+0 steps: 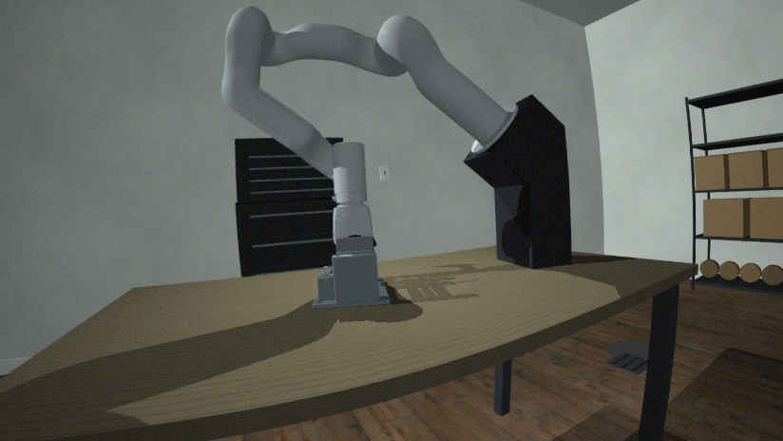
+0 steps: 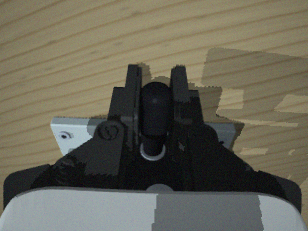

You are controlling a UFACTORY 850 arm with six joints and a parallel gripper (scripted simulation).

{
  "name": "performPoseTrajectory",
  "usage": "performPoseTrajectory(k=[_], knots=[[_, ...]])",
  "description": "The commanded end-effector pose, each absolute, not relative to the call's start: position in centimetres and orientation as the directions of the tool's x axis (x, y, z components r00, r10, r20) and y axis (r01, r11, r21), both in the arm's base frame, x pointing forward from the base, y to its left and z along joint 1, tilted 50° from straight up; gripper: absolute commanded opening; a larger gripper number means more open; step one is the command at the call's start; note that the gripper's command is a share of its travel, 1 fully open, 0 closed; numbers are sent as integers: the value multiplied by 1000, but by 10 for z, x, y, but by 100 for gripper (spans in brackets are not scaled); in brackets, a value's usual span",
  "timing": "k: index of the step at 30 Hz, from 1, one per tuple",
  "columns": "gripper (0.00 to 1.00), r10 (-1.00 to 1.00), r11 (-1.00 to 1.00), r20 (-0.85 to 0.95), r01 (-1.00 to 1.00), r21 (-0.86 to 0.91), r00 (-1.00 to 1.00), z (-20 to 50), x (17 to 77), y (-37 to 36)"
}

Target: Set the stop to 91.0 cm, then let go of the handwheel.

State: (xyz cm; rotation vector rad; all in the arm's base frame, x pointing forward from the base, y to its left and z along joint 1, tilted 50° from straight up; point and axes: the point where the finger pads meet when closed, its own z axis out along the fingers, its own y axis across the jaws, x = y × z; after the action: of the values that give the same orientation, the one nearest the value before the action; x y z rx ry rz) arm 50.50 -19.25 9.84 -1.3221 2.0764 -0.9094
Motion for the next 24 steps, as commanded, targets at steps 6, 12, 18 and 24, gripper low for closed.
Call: performPoseTrajectory(k=[6,12,18,24], knots=[[6,-917,301,-65,-574,-761,-395,121,509,-196],[6,-917,301,-65,-574,-761,-395,129,507,-196],[6,-917,301,-65,-574,-761,-395,140,500,-193],[6,-917,301,-65,-574,-761,-395,148,489,-189]])
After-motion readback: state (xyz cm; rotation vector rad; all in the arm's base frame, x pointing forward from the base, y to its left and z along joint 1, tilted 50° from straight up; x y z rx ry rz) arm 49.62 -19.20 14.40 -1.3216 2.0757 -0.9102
